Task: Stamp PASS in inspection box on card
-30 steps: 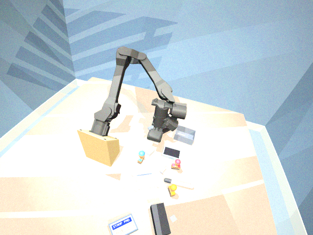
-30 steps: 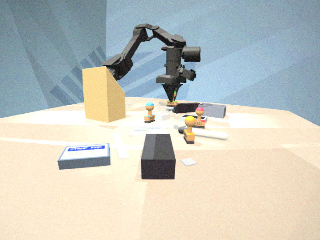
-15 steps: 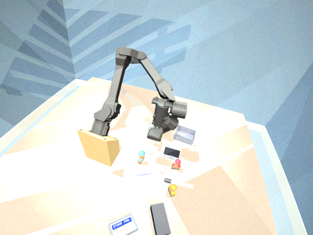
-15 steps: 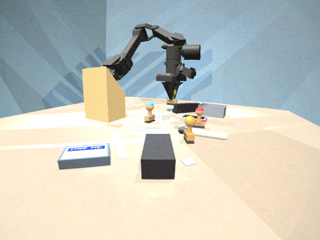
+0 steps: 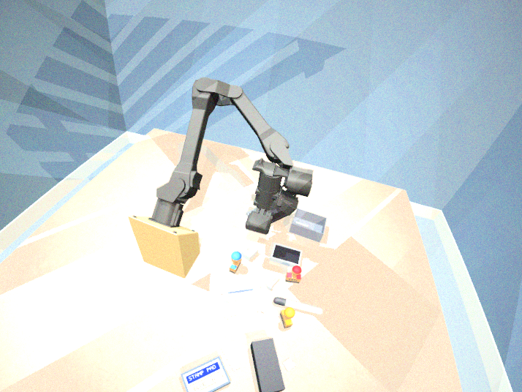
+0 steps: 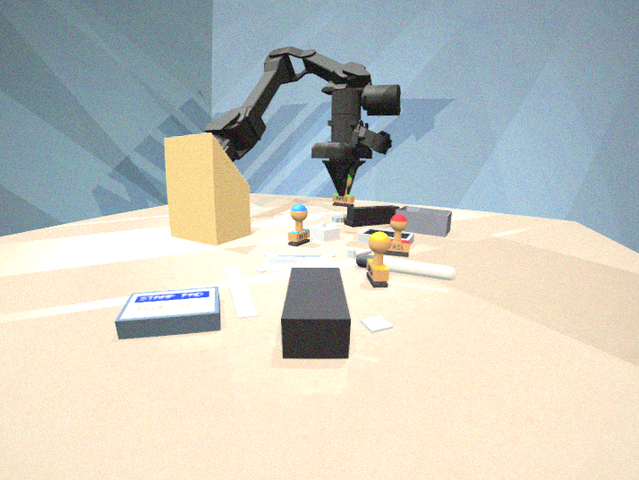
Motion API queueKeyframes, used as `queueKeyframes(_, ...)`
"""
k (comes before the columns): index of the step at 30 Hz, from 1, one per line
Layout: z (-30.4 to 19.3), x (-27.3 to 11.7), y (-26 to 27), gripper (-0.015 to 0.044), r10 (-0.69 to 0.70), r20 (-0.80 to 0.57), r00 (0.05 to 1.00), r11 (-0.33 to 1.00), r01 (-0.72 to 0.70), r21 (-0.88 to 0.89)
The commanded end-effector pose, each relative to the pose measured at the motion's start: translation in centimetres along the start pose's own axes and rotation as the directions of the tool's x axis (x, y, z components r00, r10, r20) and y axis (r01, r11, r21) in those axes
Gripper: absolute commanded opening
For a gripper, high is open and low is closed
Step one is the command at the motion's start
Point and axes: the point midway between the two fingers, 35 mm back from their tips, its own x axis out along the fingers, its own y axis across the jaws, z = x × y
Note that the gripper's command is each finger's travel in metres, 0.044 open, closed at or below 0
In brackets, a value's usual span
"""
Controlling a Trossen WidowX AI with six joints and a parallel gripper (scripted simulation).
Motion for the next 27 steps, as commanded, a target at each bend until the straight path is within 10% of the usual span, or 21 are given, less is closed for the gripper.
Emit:
queueKeyframes(1,0.2,-0.3,0.1,0.0,0.004,0.006,1.0,1.0,-0.004,-0.009)
queueKeyframes(27,0.1,-1.5,0.2,0.0,0.012,0.008,1.0,1.0,-0.011,-0.008)
